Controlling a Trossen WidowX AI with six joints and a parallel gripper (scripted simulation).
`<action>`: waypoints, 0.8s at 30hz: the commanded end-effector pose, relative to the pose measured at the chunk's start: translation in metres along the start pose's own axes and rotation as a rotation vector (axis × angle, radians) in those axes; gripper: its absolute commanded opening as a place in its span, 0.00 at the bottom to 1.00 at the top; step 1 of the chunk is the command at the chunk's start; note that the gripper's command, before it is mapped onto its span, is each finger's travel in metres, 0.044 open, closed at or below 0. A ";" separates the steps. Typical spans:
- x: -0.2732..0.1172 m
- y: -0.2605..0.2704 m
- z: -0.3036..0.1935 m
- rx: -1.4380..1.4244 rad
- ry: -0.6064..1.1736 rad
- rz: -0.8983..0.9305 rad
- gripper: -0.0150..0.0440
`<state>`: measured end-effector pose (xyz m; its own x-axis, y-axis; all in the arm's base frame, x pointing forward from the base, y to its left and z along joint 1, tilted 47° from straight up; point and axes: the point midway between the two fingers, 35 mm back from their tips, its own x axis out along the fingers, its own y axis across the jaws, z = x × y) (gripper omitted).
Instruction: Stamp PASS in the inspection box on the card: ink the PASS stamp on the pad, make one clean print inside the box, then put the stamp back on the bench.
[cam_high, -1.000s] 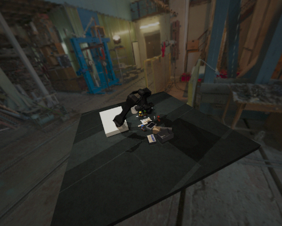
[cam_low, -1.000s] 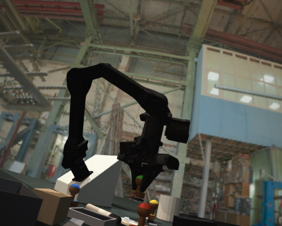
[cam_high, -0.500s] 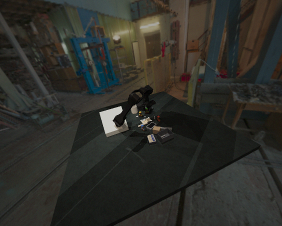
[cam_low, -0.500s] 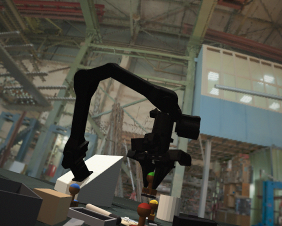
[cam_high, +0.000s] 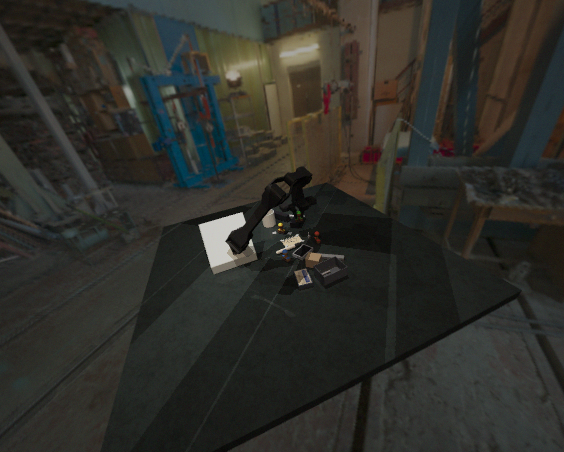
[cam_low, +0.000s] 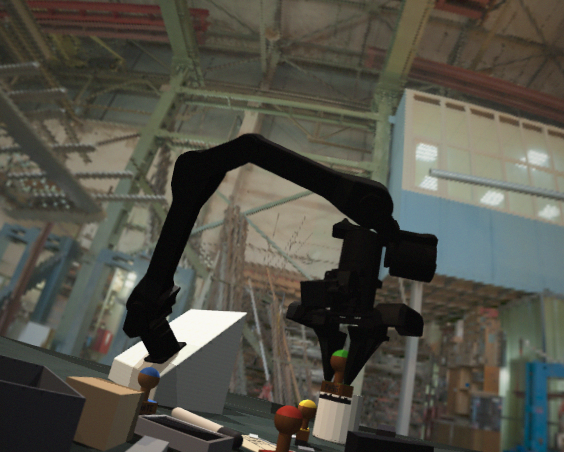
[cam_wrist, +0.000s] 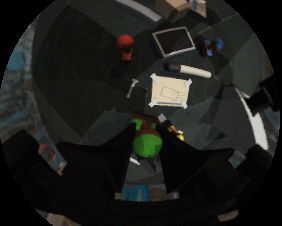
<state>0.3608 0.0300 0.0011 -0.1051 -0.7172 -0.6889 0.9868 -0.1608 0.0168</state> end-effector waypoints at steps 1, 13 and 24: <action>0.000 0.010 -0.005 -0.001 -0.001 0.003 0.25; 0.002 0.035 -0.023 0.002 0.000 0.005 0.25; 0.018 0.037 -0.024 0.002 0.000 0.005 0.25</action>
<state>0.3996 0.0319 -0.0241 -0.0958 -0.7151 -0.6924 0.9868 -0.1594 0.0282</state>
